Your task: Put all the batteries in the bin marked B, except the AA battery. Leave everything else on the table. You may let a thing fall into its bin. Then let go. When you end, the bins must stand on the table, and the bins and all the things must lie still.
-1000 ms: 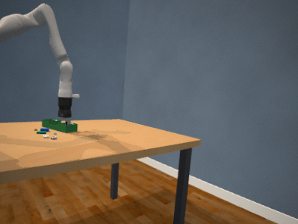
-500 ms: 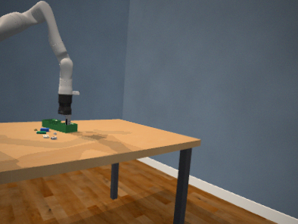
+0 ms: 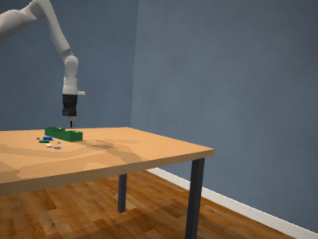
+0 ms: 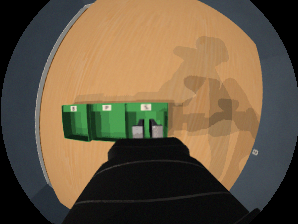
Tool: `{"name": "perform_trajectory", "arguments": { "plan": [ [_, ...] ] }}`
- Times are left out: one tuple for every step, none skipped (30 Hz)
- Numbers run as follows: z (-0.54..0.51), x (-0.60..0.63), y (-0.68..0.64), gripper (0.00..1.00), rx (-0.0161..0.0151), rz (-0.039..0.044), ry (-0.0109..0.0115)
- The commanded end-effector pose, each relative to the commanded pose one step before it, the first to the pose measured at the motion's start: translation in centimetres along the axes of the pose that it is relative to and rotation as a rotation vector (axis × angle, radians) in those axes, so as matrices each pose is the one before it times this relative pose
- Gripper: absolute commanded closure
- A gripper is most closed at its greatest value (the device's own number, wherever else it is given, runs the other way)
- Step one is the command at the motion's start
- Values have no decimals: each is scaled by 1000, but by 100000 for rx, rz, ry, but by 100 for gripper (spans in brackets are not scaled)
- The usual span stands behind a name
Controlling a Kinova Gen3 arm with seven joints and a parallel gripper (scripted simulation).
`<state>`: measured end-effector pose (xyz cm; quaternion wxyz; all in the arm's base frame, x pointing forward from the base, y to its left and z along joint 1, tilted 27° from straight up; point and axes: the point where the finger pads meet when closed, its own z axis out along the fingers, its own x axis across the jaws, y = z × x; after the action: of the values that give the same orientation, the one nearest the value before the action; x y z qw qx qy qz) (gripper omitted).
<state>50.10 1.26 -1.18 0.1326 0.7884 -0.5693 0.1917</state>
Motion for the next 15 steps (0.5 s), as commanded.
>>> {"name": "perform_trajectory", "arguments": {
  "plan": [
    [-579, -482, -371, 69, 1087, -671, -471],
    [-3, 0, -2, 69, 1, 0, 2],
    [-1, 0, -1, 69, 1, 0, 1],
    [-1, 0, 0, 69, 0, 0, 1],
    [-1, 0, 0, 69, 0, 0, 0],
    [-2, -501, -11, 69, 1, 0, -1],
    [0, 0, 0, 69, 0, 0, 0],
    [0, 0, 0, 69, 0, 0, 0],
    [0, -500, -12, 69, 0, 0, -1],
    [0, -500, -12, 69, 0, 0, -1],
    [0, -500, -12, 69, 0, 0, -1],
    [0, -500, -12, 69, 0, 0, -1],
    [0, -500, -12, 69, 0, 0, -1],
    [0, -500, -12, 69, 0, 0, -1],
    [0, -500, -12, 69, 0, 0, -1]
  ]
}}
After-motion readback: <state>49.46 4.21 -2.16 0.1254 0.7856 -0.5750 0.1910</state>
